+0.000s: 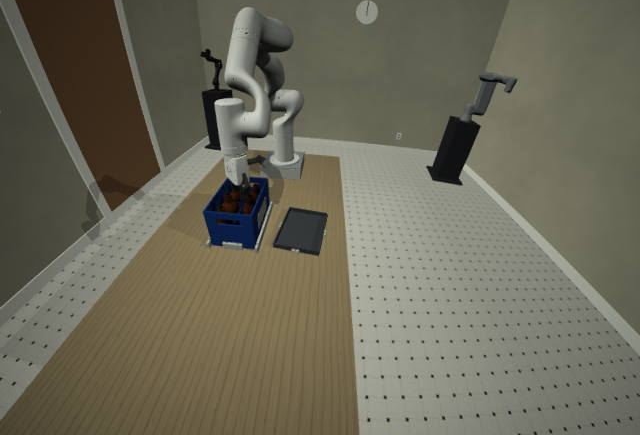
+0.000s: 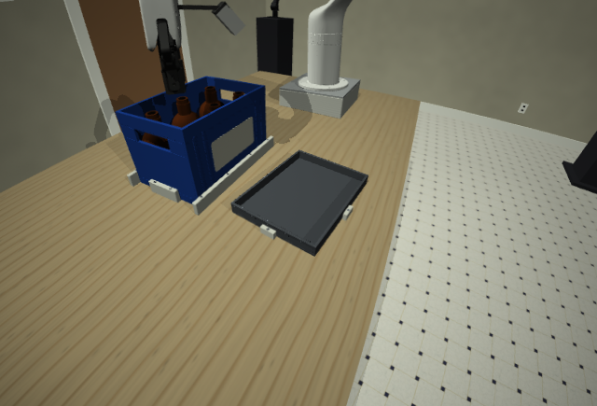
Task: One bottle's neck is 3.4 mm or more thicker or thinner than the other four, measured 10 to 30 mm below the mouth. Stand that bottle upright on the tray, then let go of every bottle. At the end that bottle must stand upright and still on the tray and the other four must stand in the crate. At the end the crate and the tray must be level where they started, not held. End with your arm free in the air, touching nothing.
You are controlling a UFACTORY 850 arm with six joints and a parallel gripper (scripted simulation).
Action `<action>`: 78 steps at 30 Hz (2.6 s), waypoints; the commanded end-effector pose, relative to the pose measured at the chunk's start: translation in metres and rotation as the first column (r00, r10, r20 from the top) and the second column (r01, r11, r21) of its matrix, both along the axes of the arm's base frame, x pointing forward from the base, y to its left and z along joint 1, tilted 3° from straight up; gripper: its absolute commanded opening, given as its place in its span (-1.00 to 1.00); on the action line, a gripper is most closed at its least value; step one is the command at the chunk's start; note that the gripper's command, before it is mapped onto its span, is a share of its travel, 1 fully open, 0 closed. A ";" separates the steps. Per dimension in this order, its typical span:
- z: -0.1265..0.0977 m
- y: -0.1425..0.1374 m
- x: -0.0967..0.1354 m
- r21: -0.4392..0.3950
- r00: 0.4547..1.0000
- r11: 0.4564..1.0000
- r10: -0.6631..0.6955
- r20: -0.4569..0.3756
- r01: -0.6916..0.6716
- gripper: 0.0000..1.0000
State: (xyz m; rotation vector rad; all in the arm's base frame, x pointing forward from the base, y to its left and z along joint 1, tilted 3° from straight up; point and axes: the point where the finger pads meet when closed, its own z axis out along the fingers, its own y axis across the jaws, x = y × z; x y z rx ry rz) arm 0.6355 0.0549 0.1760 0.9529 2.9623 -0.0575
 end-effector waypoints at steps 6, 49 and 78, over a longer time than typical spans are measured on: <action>0.001 0.000 0.001 0.000 1.000 1.000 0.000 0.002 0.000 0.30; -0.018 -0.001 0.001 0.000 1.000 1.000 0.000 0.002 0.000 0.30; -0.042 -0.002 0.002 0.000 1.000 1.000 0.000 0.002 0.000 0.30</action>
